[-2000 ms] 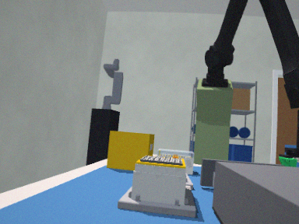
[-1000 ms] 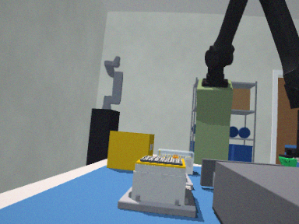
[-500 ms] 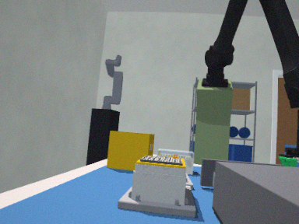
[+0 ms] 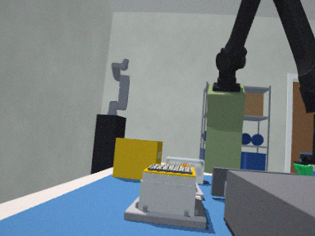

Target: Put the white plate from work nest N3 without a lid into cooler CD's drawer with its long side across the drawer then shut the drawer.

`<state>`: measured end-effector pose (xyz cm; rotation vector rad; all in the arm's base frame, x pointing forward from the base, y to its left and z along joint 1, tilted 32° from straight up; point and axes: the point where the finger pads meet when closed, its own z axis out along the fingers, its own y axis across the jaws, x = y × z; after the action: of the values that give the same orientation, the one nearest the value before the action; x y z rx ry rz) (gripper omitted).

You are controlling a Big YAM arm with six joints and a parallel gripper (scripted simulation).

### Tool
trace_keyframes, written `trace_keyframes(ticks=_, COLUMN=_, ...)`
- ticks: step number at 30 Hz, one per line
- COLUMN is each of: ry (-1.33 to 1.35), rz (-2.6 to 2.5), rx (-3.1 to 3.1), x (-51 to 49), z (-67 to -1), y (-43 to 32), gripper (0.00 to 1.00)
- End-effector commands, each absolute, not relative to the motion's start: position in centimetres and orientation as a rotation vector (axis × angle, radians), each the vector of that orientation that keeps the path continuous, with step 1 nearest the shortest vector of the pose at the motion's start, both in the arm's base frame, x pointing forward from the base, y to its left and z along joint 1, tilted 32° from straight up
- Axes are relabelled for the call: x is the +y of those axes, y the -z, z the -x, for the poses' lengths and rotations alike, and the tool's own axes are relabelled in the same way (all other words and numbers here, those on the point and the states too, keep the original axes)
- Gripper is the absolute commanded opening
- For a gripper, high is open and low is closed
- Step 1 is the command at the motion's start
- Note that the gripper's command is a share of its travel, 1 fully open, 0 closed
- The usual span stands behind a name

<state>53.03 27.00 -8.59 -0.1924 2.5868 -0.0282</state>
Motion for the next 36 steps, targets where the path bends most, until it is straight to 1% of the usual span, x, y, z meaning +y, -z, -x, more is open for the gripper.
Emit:
trace_keyframes(ticks=1, ry=0.007, rz=0.197, rx=2.56, x=27.96, z=-52.95, y=6.39, gripper=0.0)
trace_keyframes(ticks=36, ry=0.003, rz=0.191, rx=2.554, x=28.03, z=-53.11, y=6.08, gripper=0.0)
